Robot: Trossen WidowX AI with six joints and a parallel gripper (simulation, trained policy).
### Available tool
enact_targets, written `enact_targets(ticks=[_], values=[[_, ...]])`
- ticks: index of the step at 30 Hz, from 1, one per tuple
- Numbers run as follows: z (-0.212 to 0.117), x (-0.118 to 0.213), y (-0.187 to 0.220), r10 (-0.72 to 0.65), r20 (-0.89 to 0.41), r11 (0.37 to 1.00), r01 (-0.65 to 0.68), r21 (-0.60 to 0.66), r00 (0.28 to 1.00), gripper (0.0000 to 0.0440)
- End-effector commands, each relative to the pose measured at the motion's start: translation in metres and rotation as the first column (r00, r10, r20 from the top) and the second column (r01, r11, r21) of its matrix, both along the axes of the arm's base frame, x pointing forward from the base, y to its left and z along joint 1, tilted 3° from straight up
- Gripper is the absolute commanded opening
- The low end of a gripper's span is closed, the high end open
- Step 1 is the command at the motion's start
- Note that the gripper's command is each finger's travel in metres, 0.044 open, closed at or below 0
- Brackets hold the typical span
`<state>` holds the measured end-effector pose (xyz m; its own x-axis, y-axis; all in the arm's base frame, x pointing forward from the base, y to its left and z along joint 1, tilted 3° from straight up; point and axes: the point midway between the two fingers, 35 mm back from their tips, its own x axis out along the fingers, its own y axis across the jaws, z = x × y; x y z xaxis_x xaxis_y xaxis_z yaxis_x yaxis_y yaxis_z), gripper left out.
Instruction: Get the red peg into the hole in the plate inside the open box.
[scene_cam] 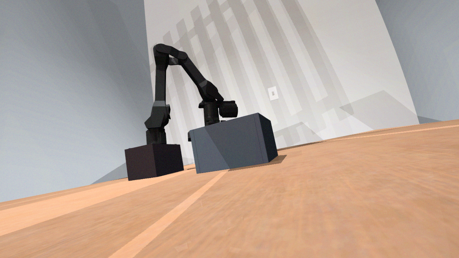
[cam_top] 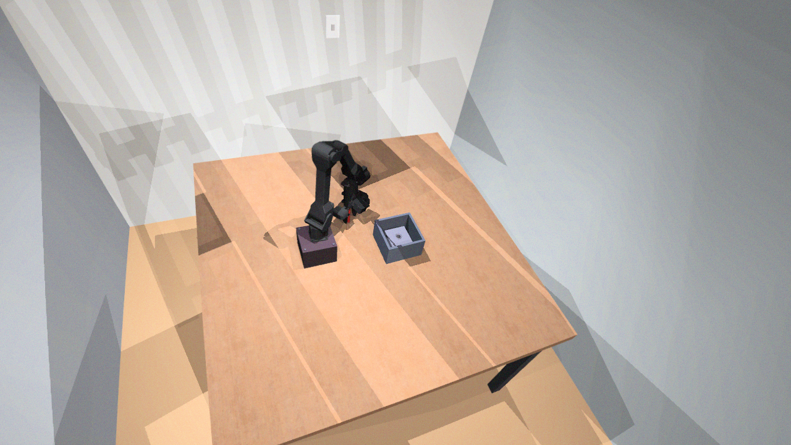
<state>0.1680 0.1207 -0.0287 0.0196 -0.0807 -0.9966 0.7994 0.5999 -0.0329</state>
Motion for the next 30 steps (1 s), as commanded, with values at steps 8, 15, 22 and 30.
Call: enact_targets(ticks=[8, 15, 22, 30], values=[[-0.001, 0.000, 0.002, -0.026, -0.056, 0.998, 0.028, 0.047, 0.998, 0.0010], [0.017, 0.014, -0.004, 0.015, 0.018, 1.000, -0.015, 0.016, 1.000, 0.0000], [0.039, 0.028, -0.012, 0.063, 0.071, 0.998, -0.062, -0.023, 0.995, 0.0000], [0.069, 0.050, -0.022, 0.104, 0.127, 0.993, -0.096, -0.064, 0.986, 0.0000]])
